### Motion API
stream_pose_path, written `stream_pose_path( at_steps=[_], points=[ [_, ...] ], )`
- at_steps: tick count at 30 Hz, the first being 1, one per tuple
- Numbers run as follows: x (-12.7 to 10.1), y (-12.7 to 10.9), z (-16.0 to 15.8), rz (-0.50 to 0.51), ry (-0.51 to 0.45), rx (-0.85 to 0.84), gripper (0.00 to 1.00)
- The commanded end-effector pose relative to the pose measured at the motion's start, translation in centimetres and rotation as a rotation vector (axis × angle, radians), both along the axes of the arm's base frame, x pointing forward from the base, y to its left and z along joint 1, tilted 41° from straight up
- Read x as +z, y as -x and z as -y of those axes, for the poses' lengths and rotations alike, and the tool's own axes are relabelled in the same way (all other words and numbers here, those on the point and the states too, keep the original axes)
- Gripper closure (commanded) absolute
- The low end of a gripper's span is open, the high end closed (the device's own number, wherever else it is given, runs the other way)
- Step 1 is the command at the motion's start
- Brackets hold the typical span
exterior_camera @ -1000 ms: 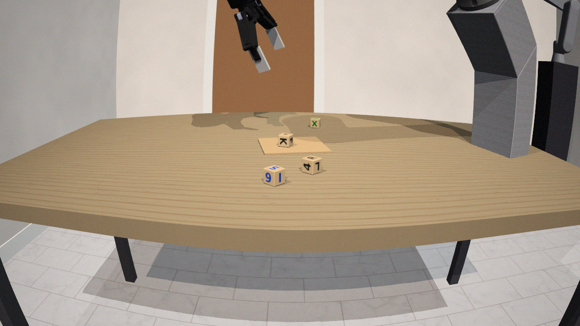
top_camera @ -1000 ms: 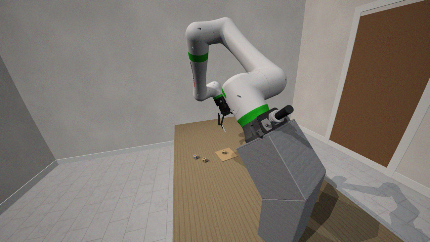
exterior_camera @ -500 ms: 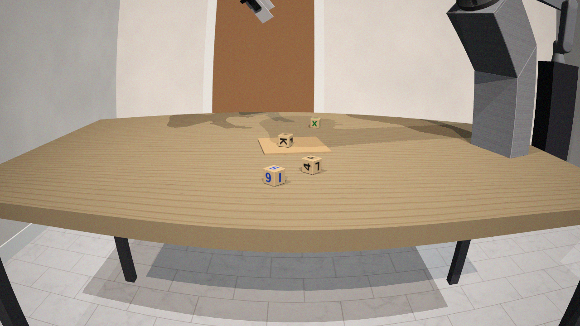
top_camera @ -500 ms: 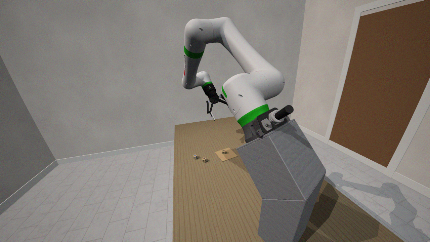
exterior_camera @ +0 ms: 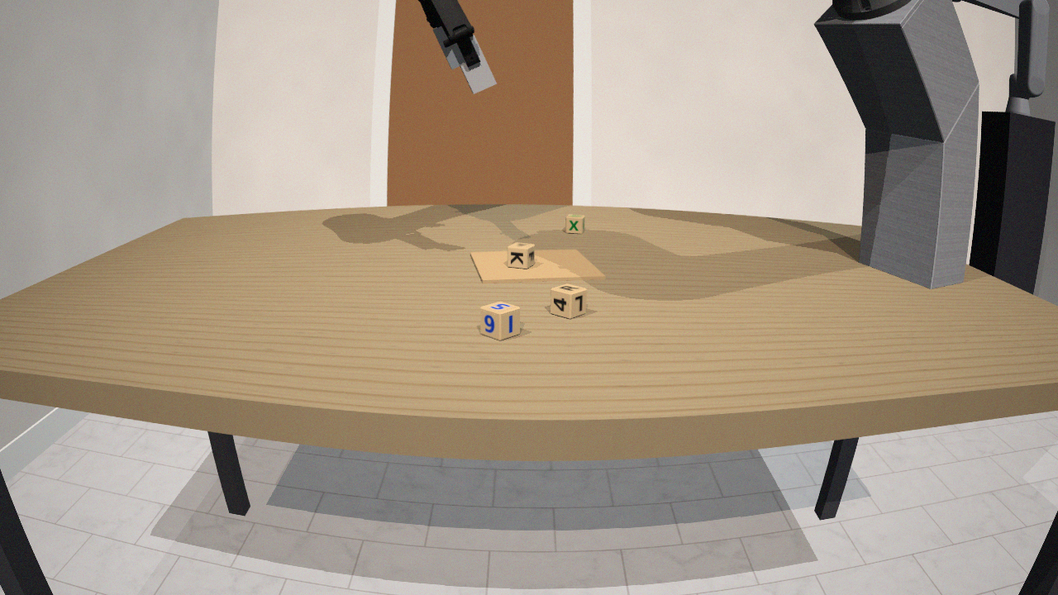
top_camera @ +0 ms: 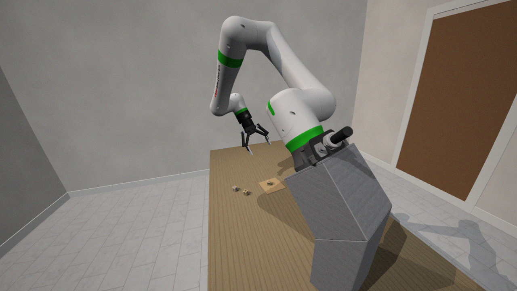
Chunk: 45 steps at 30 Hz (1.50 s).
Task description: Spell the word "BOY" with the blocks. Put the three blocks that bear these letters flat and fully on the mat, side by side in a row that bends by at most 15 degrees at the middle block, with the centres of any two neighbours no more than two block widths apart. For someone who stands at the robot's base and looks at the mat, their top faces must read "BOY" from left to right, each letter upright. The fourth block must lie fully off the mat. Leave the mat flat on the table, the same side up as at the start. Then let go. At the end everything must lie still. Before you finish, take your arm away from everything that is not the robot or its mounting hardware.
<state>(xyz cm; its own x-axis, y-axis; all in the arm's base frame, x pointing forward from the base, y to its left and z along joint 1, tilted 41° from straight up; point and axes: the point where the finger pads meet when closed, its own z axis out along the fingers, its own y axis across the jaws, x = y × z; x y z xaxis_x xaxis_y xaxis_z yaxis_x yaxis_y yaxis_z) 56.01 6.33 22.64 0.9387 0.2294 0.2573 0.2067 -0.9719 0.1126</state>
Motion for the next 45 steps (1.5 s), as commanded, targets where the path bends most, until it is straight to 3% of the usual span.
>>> stream_pose_path(
  at_steps=[1,2,4,9,12,17,19,26,45],
  points=[
    [-0.7,-1.0,-1.2,0.060,0.014,0.039,0.00],
    [-0.7,-1.0,-1.2,0.060,0.014,0.039,0.00],
    [-1.5,-2.1,-4.3,0.143,0.022,0.134,0.00],
    [-2.1,-2.5,-6.9,0.201,0.022,0.211,0.00],
    [-2.8,-2.6,-10.3,0.268,0.015,0.309,0.00],
    [-3.6,-1.9,-15.1,0.346,-0.006,0.443,0.00],
    [-3.6,-1.9,-15.1,0.346,-0.006,0.443,0.00],
    [-4.6,0.6,-21.5,0.430,-0.051,0.622,0.00],
    [-4.8,1.2,-22.5,0.442,-0.061,0.651,0.00]
  ],
)
